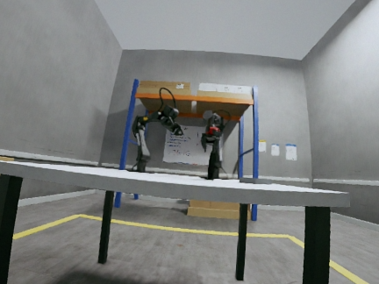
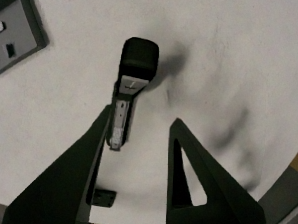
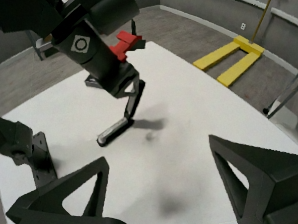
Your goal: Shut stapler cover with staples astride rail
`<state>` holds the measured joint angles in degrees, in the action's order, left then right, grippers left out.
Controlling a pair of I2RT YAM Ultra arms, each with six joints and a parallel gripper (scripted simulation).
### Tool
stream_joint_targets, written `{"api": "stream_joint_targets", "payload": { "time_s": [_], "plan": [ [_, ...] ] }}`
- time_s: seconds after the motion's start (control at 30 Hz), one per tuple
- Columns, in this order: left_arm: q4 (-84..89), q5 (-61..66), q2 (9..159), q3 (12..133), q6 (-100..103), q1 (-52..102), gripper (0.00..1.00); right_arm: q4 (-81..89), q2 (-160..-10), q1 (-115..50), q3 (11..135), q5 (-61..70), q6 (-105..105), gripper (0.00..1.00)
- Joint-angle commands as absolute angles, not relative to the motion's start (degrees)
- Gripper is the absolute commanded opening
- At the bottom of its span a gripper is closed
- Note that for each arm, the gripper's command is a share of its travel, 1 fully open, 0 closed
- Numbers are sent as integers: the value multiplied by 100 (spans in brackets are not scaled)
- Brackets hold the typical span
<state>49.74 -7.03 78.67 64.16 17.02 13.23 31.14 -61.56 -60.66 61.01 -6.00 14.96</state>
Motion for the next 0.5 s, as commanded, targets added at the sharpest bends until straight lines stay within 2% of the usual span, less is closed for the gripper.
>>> {"api": "stream_joint_targets", "payload": {
  "time_s": [0.0, 0.2, 0.47],
  "plan": [
    [5741, -479, 8063, 7082, 1626, 1344, 50, 3029, -6005, -6043, 6120, -545, 1554, 100],
    [6850, -286, 8922, 8276, 1537, 1065, 50, 3029, -6005, -6043, 6120, -545, 1554, 100],
    [7620, -168, 9650, 9178, 1442, 859, 50, 3029, -6005, -6043, 6120, -545, 1554, 100]
  ]
}}
